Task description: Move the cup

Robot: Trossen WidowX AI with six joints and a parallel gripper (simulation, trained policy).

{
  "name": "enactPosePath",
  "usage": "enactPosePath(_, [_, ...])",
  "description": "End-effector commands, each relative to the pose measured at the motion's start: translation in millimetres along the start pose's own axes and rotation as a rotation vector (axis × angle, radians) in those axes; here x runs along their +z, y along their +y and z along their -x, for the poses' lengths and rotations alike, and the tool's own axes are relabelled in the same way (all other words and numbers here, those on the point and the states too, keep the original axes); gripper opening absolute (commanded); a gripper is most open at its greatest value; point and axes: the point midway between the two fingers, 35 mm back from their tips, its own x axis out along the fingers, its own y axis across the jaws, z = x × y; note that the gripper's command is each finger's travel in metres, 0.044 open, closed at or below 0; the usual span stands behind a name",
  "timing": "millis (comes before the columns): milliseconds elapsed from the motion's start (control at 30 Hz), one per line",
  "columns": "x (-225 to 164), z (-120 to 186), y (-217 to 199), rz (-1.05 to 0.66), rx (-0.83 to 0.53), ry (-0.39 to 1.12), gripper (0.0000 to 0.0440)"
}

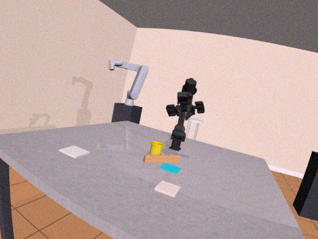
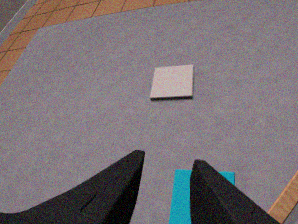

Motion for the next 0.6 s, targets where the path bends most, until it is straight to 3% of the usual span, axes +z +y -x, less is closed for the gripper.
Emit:
enactPosePath(0, [-4.0,-1.8,2.0,-0.018,-0.016,0.050,0.0106])
enactPosePath(567, [-28.5,-2.4,2.8,-0.027,-0.117,0.301,0.0126])
